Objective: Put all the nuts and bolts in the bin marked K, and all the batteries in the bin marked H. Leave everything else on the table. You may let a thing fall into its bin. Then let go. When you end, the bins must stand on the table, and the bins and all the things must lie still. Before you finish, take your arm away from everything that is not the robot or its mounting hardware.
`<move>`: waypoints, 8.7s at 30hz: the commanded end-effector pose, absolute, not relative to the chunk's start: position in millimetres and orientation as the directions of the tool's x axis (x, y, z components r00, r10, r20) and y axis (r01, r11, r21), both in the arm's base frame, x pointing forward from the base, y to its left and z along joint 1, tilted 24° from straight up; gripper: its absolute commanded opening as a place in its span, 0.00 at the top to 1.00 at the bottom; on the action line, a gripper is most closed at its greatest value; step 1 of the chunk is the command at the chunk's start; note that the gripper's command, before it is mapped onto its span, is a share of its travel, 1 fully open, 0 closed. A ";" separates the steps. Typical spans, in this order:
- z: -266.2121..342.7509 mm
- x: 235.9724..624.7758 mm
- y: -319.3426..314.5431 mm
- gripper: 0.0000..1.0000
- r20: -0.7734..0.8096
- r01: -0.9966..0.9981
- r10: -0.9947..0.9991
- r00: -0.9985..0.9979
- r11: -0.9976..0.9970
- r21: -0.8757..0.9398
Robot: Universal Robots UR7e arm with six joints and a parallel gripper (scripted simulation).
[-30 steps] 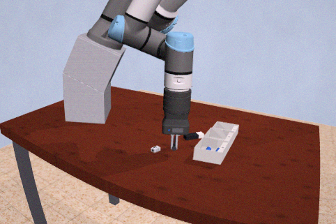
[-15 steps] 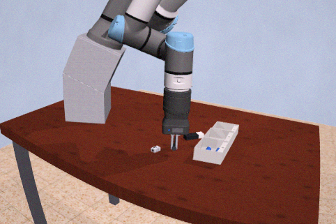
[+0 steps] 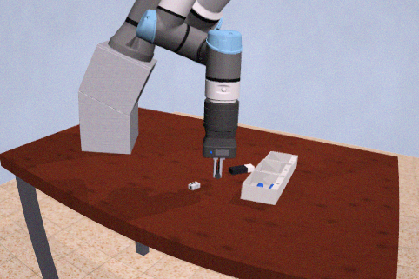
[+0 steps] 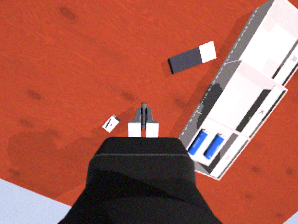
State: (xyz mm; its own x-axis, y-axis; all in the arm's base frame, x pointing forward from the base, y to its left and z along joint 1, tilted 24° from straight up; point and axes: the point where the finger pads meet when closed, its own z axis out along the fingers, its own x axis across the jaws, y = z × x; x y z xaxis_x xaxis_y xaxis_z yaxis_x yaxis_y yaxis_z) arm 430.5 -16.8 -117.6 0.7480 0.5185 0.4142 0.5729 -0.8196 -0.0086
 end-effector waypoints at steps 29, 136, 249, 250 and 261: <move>-77.0 425.7 -18.8 1.00 0.415 0.573 0.519 0.748 -0.819 -0.008; -62.1 518.2 75.0 0.38 0.374 0.210 0.131 0.918 -0.961 -0.180; 101.6 457.7 31.1 0.00 0.374 0.210 0.131 0.918 -0.961 -0.179; 101.6 457.7 31.1 0.00 0.374 0.210 0.131 0.918 -0.961 -0.179; 101.6 457.7 31.1 0.00 0.374 0.210 0.131 0.918 -0.961 -0.179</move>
State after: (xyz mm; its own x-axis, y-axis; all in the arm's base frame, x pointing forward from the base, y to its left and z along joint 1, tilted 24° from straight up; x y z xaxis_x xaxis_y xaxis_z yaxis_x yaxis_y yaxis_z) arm 457.4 31.3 101.2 0.9184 0.1310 0.3732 0.2102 -0.9610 -0.1799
